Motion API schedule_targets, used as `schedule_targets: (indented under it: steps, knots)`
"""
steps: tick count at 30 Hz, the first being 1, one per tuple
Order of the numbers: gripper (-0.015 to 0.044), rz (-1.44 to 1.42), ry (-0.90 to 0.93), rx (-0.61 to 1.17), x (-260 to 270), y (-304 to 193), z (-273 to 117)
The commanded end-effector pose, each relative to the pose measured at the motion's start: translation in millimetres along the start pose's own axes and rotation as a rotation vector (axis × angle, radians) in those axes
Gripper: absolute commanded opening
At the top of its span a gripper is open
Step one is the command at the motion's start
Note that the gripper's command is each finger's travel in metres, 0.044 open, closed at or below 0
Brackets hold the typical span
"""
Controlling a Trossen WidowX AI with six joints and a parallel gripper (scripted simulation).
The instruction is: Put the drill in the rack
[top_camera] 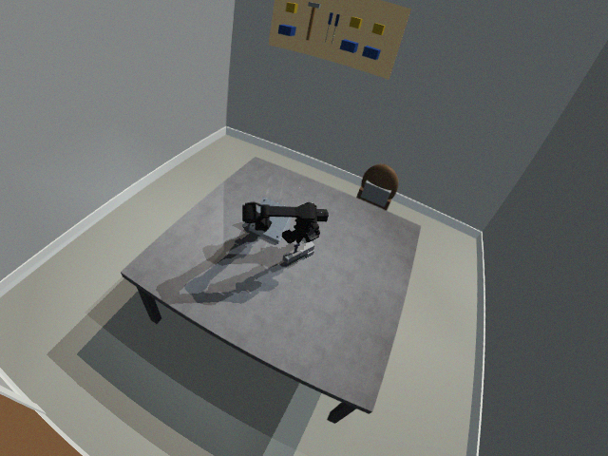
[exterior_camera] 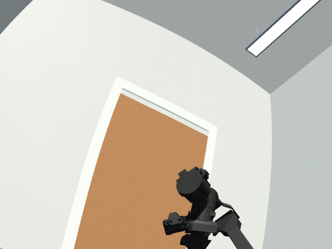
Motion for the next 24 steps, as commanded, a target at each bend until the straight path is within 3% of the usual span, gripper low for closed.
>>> schedule_targets:
  steps: [1, 24]
  knots:
    - [0.0, -0.01, -0.006, 0.001, 2.0, 0.2, 5.7]
    - [0.0, -0.011, -0.007, 0.001, -7.7, 4.4, 10.7]
Point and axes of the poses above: the point midway between the two fingers, 35 mm back from their tips, its own z axis out along the fingers, its own x axis across the jaws, y = z × x, the point moved 7 cm from there along -z, back along the fingers, and after that the axes turned 7 degrees about -z, right-handed, at the moved point
